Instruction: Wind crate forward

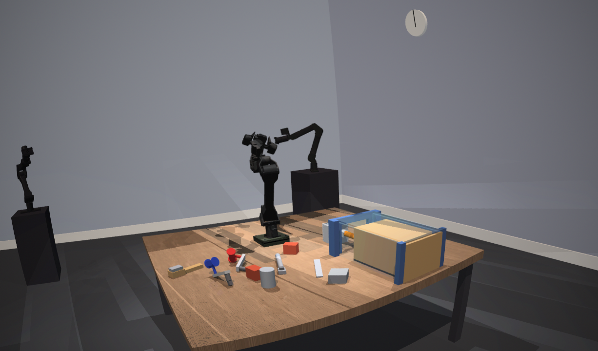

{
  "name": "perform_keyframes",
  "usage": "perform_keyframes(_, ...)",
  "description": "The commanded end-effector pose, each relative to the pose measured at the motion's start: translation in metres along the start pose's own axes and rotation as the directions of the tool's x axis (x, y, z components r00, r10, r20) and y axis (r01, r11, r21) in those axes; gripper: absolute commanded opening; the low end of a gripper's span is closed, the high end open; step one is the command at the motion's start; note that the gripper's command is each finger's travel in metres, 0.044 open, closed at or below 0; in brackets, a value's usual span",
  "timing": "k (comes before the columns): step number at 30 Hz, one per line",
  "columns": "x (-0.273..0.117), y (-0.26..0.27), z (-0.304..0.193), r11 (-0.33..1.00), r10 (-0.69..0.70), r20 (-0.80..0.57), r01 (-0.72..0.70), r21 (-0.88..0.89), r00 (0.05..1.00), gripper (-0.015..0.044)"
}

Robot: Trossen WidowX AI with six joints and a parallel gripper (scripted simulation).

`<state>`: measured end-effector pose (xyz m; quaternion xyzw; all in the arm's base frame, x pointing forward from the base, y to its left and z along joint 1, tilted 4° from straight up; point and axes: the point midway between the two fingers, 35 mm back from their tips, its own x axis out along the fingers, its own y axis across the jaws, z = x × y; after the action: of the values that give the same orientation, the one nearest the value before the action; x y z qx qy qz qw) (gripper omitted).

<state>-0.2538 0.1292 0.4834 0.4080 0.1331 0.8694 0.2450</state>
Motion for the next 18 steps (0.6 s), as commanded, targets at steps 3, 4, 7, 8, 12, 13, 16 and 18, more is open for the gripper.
perform_keyframes(3, 0.006, -0.016, -0.002, 0.997, -0.043, -0.007, 0.043, -0.063, 0.999, 0.044)
perform_keyframes(4, 0.01, -0.027, -0.002, 0.992, -0.074, -0.011, 0.072, -0.104, 0.997, 0.044)
perform_keyframes(7, 0.02, -0.063, -0.002, 0.961, -0.169, -0.016, 0.161, -0.223, 0.986, 0.044)
perform_keyframes(8, 0.022, -0.076, -0.001, 0.946, -0.201, -0.016, 0.19, -0.261, 0.979, 0.044)
perform_keyframes(12, 0.028, -0.128, 0.007, 0.866, -0.335, -0.005, 0.305, -0.396, 0.942, 0.044)
perform_keyframes(13, 0.028, -0.142, 0.01, 0.842, -0.368, 0.0, 0.333, -0.425, 0.93, 0.044)
perform_keyframes(16, 0.026, -0.183, 0.021, 0.758, -0.468, 0.02, 0.413, -0.505, 0.884, 0.044)
perform_keyframes(18, 0.022, -0.21, 0.031, 0.695, -0.532, 0.038, 0.462, -0.551, 0.846, 0.044)
